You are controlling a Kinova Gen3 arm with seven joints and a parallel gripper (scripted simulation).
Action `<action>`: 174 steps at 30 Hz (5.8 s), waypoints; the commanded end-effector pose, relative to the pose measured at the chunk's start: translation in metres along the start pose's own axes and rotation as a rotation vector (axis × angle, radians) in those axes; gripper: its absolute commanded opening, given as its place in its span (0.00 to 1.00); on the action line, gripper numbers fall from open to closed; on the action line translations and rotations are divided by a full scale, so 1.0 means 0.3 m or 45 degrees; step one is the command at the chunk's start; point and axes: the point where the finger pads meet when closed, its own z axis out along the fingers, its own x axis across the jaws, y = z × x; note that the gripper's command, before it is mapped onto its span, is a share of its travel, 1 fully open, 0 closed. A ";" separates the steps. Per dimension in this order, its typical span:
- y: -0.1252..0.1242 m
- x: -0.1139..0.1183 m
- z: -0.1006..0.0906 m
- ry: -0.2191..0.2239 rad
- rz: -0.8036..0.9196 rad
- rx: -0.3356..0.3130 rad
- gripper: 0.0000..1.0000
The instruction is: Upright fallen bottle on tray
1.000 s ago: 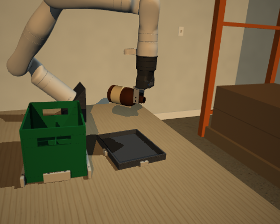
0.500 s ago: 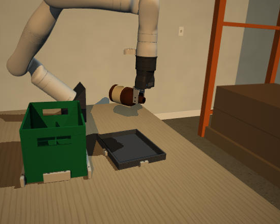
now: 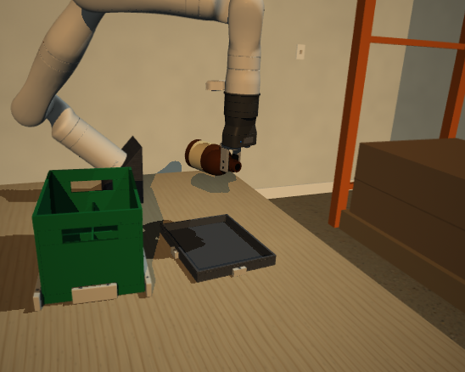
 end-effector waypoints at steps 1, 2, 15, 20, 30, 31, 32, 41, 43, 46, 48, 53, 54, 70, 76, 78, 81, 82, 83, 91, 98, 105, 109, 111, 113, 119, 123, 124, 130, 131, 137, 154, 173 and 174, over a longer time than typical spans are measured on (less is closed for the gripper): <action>0.001 0.001 -0.006 0.001 0.003 -0.004 0.00; 0.001 0.001 -0.006 0.001 0.004 -0.004 0.00; 0.001 0.001 -0.006 0.001 0.004 -0.004 0.00; 0.001 0.001 -0.006 0.001 0.004 -0.004 0.00; 0.001 0.001 -0.006 0.001 0.004 -0.004 0.00; 0.001 0.001 -0.006 0.001 0.004 -0.004 0.00; 0.001 0.001 -0.006 0.001 0.004 -0.004 0.00; 0.001 0.001 -0.006 0.001 0.006 -0.004 0.00; 0.001 0.001 -0.006 0.001 0.015 -0.004 0.00; 0.001 0.001 -0.006 0.001 0.044 -0.004 0.00; 0.000 0.001 -0.006 0.001 0.073 -0.004 0.00; 0.000 0.001 -0.006 0.001 0.170 -0.004 0.00; 0.000 0.001 -0.006 0.001 0.170 -0.004 0.00; 0.001 0.001 -0.006 0.002 0.337 -0.004 0.00; 0.001 0.001 -0.006 0.002 0.337 -0.004 0.00; 0.001 0.001 -0.006 0.002 0.337 -0.004 0.00; 0.001 0.001 -0.006 0.002 0.337 -0.004 0.00; 0.001 0.001 -0.006 0.002 0.337 -0.004 0.00; 0.001 0.001 -0.006 0.002 0.337 -0.004 0.00; 0.001 0.001 -0.006 0.002 0.337 -0.004 0.00; 0.001 0.001 -0.006 0.002 0.337 -0.004 0.00; 0.001 0.001 -0.006 0.002 0.337 -0.004 0.00; 0.001 0.001 -0.006 0.002 0.340 -0.004 0.00; 0.001 0.001 -0.006 0.002 0.349 -0.004 0.00; 0.001 0.001 -0.006 0.002 0.366 -0.004 0.00; 0.000 0.001 -0.006 0.002 0.462 -0.004 0.00; 0.000 0.001 -0.006 0.002 0.503 -0.004 0.00; 0.000 0.001 -0.006 0.002 0.524 -0.004 0.00; 0.001 0.001 -0.006 0.002 0.629 -0.004 0.00; 0.001 0.001 -0.006 0.002 0.641 -0.004 0.00; 0.001 0.001 -0.006 0.002 0.670 -0.004 0.00; 0.001 0.001 -0.006 0.002 0.670 -0.004 0.00; 0.001 0.001 -0.006 0.002 0.670 -0.004 0.00; 0.001 0.001 -0.006 0.002 0.670 -0.004 0.00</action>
